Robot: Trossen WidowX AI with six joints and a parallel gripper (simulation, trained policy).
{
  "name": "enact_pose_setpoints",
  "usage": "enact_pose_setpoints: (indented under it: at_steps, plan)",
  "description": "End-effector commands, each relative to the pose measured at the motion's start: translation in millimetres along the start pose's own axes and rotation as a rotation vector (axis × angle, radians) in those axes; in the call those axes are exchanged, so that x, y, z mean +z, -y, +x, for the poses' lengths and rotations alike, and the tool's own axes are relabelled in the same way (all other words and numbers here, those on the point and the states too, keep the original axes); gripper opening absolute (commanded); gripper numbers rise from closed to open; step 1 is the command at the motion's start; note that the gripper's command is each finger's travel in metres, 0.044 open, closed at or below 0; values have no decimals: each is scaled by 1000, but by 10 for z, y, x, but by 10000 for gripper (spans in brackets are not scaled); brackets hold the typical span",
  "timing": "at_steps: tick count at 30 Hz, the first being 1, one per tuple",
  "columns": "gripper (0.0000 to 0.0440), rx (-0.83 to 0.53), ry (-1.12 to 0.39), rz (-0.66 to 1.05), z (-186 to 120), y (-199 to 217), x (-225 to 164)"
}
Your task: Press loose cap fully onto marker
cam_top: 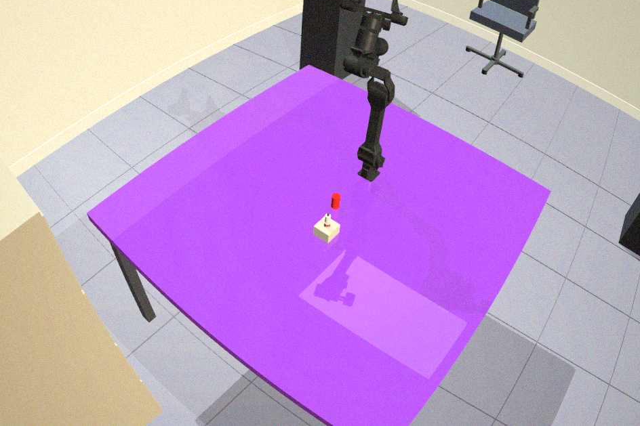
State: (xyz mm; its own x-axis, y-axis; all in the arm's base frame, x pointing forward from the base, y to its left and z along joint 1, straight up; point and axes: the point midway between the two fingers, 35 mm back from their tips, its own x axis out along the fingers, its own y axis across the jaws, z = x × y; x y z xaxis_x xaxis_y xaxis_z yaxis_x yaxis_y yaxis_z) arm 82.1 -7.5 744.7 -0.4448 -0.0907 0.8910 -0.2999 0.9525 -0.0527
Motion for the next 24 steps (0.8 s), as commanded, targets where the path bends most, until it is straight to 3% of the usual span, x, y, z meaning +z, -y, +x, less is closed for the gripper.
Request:
enact_pose_setpoints:
  at_steps: [1,6,8,24]
  plan:
    - [375,-5,-10,2,6,4,-17]
    - [250,-27,-73,14,56,15,-104]
    - [228,-36,-100,19,75,17,-140]
    - [272,-109,-289,84,196,1,-345]
